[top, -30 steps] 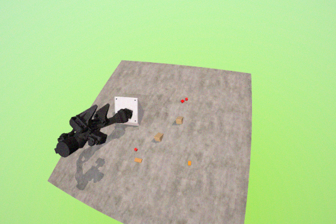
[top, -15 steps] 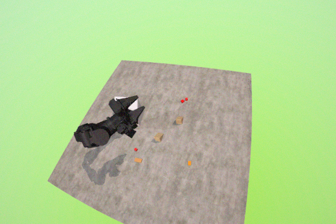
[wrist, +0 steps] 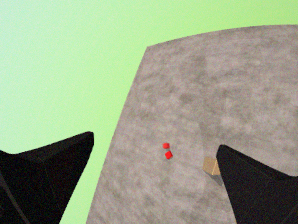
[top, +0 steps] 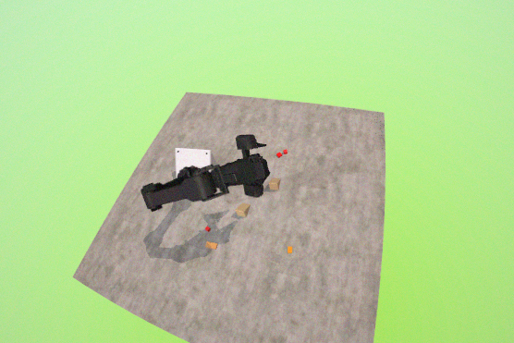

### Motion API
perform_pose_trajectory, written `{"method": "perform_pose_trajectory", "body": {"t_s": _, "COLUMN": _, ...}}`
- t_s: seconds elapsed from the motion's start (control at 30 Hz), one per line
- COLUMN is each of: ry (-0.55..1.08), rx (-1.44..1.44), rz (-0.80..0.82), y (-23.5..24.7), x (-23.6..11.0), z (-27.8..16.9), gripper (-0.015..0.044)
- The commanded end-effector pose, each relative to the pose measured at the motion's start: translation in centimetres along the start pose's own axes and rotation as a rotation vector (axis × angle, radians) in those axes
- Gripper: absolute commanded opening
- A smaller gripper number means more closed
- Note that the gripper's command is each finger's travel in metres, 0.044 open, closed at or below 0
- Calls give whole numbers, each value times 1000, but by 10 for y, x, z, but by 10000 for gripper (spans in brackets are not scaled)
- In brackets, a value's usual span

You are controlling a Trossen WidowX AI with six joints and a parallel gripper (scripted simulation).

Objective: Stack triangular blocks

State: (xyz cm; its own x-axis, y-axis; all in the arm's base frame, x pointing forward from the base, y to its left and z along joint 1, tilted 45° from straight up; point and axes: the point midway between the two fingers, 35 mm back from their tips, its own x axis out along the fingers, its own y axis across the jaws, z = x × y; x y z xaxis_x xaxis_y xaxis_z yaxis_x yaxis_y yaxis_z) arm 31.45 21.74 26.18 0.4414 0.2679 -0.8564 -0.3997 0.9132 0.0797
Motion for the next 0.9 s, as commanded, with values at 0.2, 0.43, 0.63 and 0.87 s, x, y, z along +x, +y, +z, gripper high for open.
{"method": "perform_pose_trajectory", "body": {"t_s": 0.2, "ry": 470, "rx": -712, "rz": -289, "y": -52, "x": 121, "z": -54, "gripper": 440}}
{"method": "perform_pose_trajectory", "body": {"t_s": 0.43, "ry": 846, "rx": -1180, "rz": -323, "y": -85, "x": 171, "z": -96, "gripper": 440}}
{"method": "perform_pose_trajectory", "body": {"t_s": 0.63, "ry": 1105, "rx": -1470, "rz": -277, "y": -104, "x": 195, "z": -122, "gripper": 440}}
{"method": "perform_pose_trajectory", "body": {"t_s": 0.87, "ry": 1105, "rx": -1470, "rz": -277, "y": -104, "x": 195, "z": -122, "gripper": 440}}
